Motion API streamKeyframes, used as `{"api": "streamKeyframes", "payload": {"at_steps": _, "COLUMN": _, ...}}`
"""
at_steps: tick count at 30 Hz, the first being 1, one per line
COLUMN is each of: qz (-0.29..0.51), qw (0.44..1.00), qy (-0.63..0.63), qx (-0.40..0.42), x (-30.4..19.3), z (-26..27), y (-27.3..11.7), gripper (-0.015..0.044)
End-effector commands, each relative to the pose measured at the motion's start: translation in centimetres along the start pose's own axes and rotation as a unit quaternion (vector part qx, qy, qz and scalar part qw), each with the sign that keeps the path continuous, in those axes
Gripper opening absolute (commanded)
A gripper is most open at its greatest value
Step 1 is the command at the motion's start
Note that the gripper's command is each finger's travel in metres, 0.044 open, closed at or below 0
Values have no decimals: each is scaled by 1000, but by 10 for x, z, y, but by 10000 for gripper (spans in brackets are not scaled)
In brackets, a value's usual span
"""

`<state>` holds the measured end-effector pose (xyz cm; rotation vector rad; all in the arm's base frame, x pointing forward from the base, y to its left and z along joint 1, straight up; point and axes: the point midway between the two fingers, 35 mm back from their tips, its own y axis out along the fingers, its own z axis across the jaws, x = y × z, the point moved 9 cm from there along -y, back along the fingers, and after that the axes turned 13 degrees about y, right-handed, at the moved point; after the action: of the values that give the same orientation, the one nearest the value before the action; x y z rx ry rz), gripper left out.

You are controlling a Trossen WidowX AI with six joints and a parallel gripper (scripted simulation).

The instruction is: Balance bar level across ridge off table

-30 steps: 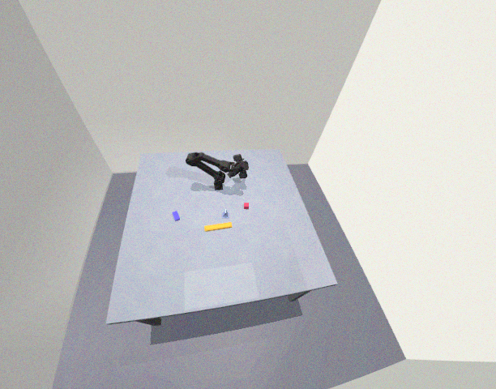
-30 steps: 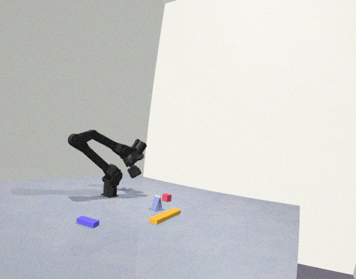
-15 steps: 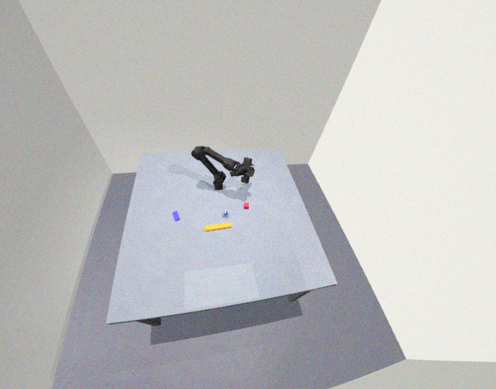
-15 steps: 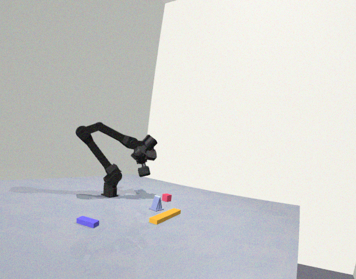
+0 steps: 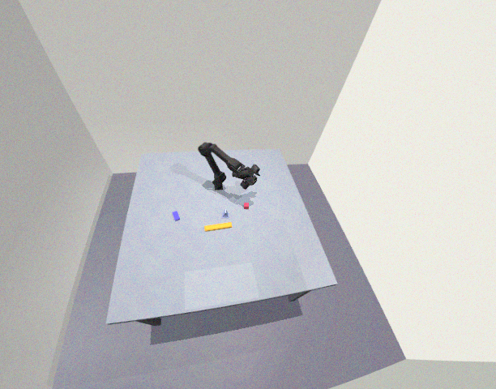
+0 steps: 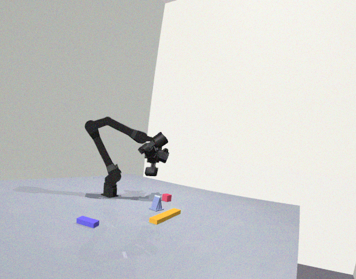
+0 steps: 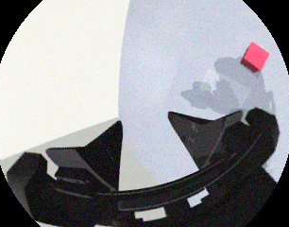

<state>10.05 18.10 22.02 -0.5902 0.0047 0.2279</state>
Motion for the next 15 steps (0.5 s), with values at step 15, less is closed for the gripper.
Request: {"api": "streamKeyframes", "payload": {"at_steps": 15, "qz": -149, "qw": 962, "qy": 213, "qx": -86, "x": 79, "z": -4, "y": -37, "gripper": 315}}
